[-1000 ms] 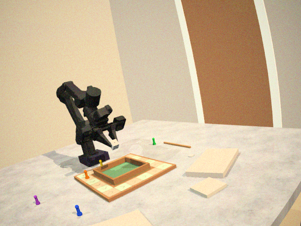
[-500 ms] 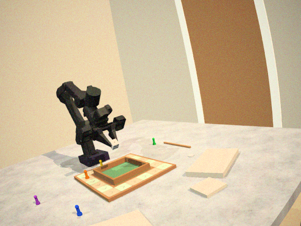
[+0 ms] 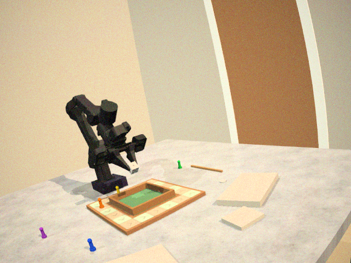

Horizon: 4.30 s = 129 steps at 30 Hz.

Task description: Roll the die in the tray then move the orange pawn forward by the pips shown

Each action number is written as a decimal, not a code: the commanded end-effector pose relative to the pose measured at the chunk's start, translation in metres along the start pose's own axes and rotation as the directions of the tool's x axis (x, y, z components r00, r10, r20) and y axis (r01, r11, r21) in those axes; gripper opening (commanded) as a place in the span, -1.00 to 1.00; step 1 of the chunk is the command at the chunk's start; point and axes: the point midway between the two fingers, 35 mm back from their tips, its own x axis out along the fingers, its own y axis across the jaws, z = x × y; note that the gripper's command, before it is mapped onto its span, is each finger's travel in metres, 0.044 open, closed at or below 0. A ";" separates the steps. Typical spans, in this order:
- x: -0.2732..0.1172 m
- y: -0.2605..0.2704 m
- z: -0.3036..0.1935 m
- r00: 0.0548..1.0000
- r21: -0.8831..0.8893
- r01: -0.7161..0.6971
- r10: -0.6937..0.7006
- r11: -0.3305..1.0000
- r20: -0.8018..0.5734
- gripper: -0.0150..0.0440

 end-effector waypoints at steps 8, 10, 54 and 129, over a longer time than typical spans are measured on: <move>0.000 0.000 0.000 1.000 0.000 0.000 0.000 1.000 0.000 -0.49; 0.000 0.000 0.000 1.000 0.000 0.000 0.000 1.000 0.000 -0.49; 0.015 0.001 0.015 0.736 0.003 -0.005 0.006 1.000 -0.676 1.00; 0.020 -0.116 -0.084 0.665 0.391 0.450 -0.009 0.803 -0.747 -0.49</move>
